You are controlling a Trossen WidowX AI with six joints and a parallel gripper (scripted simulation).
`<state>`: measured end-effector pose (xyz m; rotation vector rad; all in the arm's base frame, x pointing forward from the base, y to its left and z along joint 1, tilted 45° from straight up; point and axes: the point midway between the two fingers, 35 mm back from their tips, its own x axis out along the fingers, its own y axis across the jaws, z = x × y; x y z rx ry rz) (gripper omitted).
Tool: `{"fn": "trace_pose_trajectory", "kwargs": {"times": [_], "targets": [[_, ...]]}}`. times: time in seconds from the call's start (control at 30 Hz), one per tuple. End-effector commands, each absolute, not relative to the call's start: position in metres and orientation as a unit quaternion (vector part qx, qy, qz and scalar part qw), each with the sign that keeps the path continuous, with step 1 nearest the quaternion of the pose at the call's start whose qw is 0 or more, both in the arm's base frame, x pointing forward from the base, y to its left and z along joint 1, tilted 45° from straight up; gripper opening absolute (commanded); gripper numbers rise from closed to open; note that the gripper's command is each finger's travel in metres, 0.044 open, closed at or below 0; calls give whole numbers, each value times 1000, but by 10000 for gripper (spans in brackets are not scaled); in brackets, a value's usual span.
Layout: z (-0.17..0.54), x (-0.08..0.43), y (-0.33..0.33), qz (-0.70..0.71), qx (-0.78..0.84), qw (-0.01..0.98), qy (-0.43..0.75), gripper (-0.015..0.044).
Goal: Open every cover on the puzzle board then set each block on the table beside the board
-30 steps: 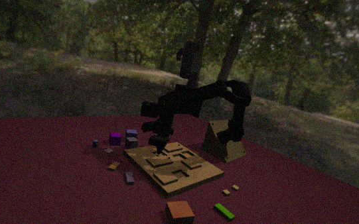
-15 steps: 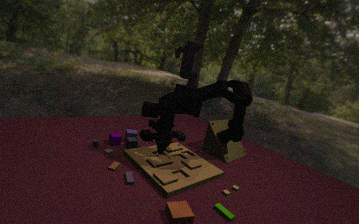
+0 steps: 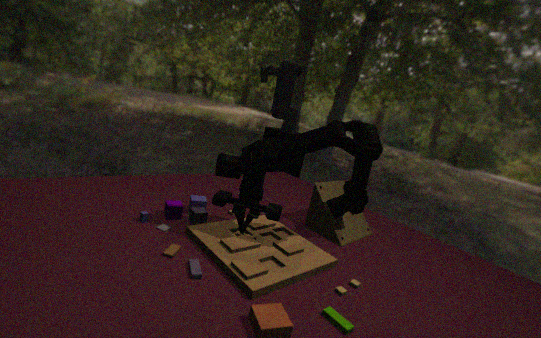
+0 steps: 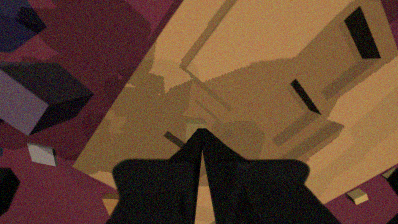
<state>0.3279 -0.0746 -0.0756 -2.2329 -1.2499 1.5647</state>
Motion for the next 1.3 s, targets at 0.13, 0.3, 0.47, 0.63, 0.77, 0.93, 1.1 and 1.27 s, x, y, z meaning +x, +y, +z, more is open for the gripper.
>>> {"fn": "trace_pose_trajectory", "kwargs": {"times": [0.13, 0.3, 0.47, 0.63, 0.77, 0.93, 1.1, 1.27], "targets": [[-75, 327, -72, 409, -738, -101, -527, 0], [-75, 326, -72, 268, -691, -278, -611, 0], [-75, 326, -75, 292, -701, -253, -599, 0], [-73, 328, -79, 233, -674, -319, -625, 0], [-71, 330, -83, 169, -638, -384, -645, 0], [-69, 331, -88, 98, -593, -450, -660, 0], [-69, 331, -88, 95, -591, -453, -661, 0], [-69, 331, -88, 95, -591, -453, -661, 0]]}}
